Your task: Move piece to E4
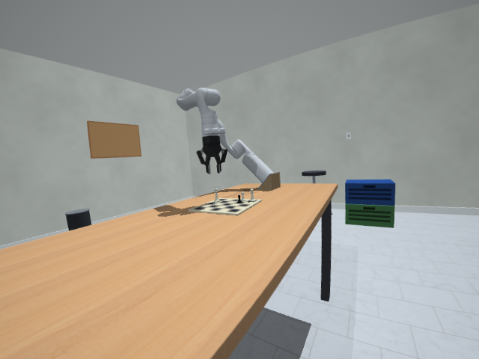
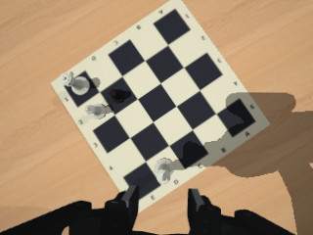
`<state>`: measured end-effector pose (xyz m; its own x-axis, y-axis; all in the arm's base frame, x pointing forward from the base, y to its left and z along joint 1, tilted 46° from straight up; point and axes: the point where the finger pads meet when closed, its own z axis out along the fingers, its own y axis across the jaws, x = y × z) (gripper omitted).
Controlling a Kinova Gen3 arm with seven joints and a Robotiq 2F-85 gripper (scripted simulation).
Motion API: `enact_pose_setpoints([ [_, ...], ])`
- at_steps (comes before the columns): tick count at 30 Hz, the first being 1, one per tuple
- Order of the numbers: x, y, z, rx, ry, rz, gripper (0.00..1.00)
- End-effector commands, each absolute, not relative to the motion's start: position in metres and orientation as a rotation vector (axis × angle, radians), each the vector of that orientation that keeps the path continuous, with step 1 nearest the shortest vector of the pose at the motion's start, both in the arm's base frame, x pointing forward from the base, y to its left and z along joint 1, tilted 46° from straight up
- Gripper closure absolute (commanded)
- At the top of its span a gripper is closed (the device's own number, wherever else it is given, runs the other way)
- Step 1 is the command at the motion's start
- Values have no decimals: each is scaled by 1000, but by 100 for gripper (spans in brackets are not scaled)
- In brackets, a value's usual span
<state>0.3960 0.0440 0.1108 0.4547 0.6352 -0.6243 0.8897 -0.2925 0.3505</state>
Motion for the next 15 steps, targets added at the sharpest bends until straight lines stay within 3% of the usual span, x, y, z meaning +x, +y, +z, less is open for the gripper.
enact_pose_setpoints([
  [1, 396, 44, 111, 2034, 1270, -484, 59],
  [15, 396, 37, 104, 2034, 1270, -484, 59],
])
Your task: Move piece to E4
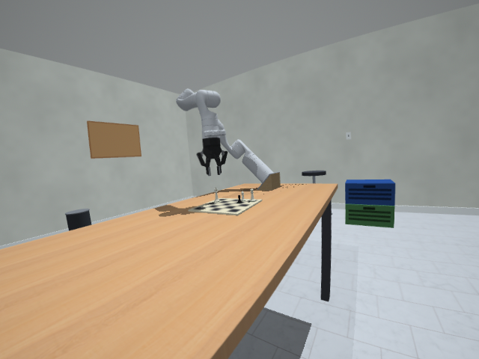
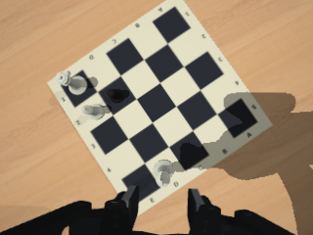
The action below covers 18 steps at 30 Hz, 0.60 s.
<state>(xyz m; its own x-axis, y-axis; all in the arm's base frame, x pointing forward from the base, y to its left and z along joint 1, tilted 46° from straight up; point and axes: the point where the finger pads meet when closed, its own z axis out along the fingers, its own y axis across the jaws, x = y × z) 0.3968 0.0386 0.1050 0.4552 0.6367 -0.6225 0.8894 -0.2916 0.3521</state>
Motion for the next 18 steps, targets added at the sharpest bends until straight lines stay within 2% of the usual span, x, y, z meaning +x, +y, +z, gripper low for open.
enact_pose_setpoints([
  [1, 396, 36, 103, 2034, 1270, -484, 59],
  [18, 397, 20, 86, 2034, 1270, -484, 59],
])
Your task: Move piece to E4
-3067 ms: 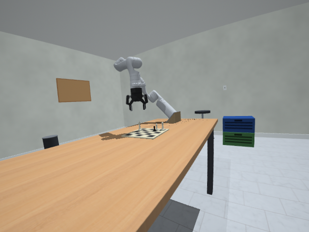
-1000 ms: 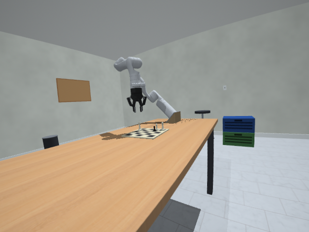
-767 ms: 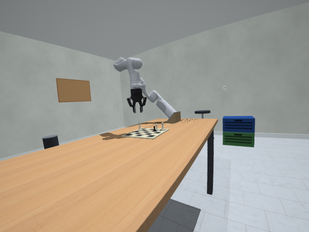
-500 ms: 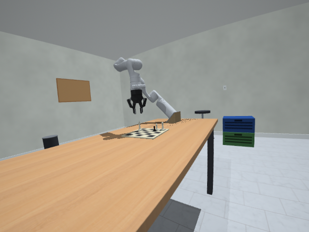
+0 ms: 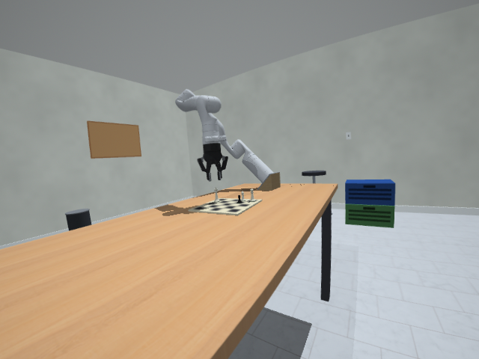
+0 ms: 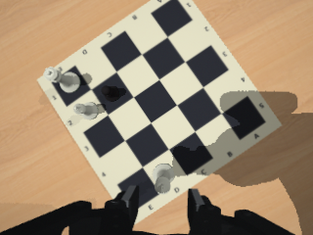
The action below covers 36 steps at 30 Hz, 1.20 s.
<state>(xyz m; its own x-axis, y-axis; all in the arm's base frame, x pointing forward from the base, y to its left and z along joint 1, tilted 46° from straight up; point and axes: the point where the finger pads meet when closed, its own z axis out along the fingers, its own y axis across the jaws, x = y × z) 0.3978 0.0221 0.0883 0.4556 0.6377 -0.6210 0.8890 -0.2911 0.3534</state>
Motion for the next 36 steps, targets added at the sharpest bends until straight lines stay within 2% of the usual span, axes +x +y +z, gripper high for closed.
enact_pose_setpoints([
  [1, 397, 19, 85, 2034, 1270, -484, 59],
  [36, 397, 8, 74, 2034, 1270, -484, 59],
])
